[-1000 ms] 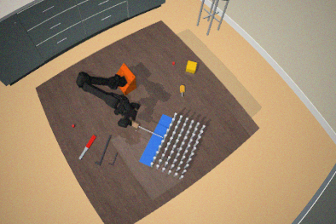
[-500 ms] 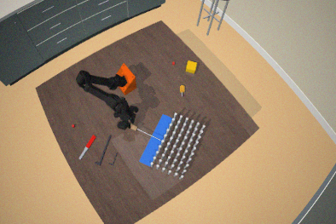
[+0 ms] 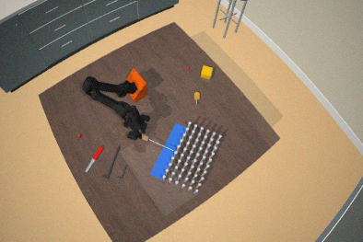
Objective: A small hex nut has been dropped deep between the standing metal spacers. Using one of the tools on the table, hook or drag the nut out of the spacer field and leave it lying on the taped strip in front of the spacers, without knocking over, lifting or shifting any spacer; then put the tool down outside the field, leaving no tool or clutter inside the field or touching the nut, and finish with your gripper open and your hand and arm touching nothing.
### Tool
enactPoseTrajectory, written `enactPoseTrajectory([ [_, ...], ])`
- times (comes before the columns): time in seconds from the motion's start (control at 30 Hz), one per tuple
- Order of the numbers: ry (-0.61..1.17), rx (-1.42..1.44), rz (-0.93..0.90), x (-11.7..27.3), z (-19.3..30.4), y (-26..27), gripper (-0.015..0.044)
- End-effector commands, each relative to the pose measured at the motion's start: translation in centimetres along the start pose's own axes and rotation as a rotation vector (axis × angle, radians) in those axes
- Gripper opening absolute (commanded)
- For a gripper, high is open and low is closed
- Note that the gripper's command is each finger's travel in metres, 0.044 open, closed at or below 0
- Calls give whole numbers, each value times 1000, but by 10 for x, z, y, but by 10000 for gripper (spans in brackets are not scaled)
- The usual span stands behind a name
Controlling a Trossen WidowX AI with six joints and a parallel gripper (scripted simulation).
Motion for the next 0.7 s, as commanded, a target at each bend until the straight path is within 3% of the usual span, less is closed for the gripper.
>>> enactPoseTrajectory([
  [0.0, 7, -6, -5, 0, 3, 3, 0],
  [0.67, 5, -11, -7, -4, 11, 6, 0],
])
Point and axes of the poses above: the point midway between the two fingers, 35 mm back from their tips, its own x axis back along the fingers, its own y axis across the jaws, z = x × y, the point moved 5 cm from there along x, back along the fingers, and after that the axes turned 13 degrees about x, right-handed, at the moved point
